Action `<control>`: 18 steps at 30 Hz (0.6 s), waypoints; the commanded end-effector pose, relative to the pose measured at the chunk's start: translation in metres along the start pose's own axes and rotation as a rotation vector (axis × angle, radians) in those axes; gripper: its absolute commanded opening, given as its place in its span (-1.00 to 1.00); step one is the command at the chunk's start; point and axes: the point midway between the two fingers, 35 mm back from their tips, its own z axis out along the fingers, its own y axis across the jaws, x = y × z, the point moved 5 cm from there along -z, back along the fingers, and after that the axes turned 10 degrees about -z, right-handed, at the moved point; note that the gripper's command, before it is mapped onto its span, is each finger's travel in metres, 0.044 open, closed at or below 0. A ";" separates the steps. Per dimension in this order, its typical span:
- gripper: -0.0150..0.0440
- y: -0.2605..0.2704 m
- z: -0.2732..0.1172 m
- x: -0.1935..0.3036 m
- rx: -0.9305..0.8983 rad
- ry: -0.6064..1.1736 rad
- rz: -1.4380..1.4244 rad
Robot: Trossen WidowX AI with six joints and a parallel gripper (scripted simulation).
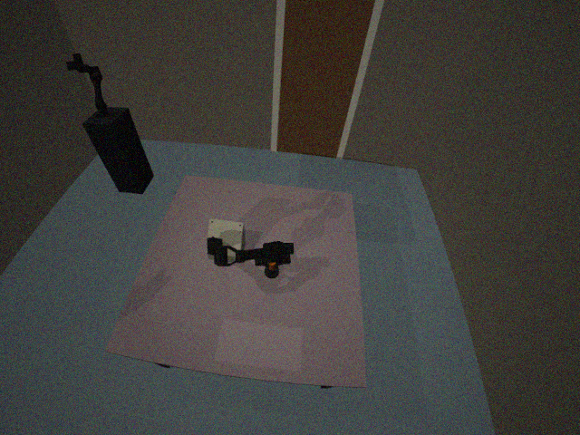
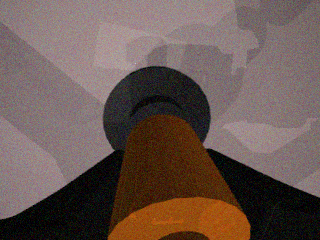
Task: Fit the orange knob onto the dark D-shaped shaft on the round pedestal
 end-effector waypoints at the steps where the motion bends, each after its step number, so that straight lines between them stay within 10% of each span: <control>1: -0.49 0.000 0.001 0.000 0.001 0.002 -0.006; 18: -0.49 0.001 0.010 -0.001 0.001 0.002 -0.002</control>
